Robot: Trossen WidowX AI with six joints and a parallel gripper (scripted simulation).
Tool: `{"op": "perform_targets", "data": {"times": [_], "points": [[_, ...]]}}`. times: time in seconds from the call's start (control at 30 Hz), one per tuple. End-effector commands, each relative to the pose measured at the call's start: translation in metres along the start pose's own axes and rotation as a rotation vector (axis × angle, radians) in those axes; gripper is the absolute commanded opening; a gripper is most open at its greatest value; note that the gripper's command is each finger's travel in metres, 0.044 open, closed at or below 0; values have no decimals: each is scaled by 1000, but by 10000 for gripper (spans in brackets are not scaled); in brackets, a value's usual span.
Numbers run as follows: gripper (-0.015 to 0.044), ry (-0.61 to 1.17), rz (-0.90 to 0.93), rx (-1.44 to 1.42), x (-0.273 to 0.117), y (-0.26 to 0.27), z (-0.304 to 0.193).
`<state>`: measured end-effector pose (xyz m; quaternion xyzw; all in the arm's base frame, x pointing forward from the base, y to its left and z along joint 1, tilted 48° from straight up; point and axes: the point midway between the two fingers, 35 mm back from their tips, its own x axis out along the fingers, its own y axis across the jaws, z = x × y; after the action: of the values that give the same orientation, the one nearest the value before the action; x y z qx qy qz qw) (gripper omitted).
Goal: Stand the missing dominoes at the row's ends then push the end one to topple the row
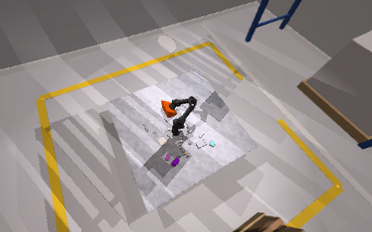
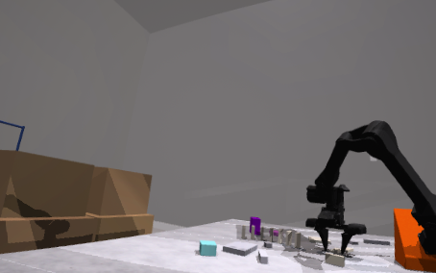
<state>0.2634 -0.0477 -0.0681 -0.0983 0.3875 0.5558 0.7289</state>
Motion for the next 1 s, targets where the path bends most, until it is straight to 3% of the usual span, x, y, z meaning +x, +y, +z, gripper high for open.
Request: {"op": "perform_targets", "data": {"times": [0.0, 0.07, 0.4, 0.73, 0.97], "points": [[151, -4, 1, 5, 1, 1, 0], [107, -4, 1, 5, 1, 1, 0], [107, -4, 1, 5, -1, 1, 0], [107, 1, 0, 6, -112, -3, -4], [107, 2, -1, 6, -120, -3, -4]]}}
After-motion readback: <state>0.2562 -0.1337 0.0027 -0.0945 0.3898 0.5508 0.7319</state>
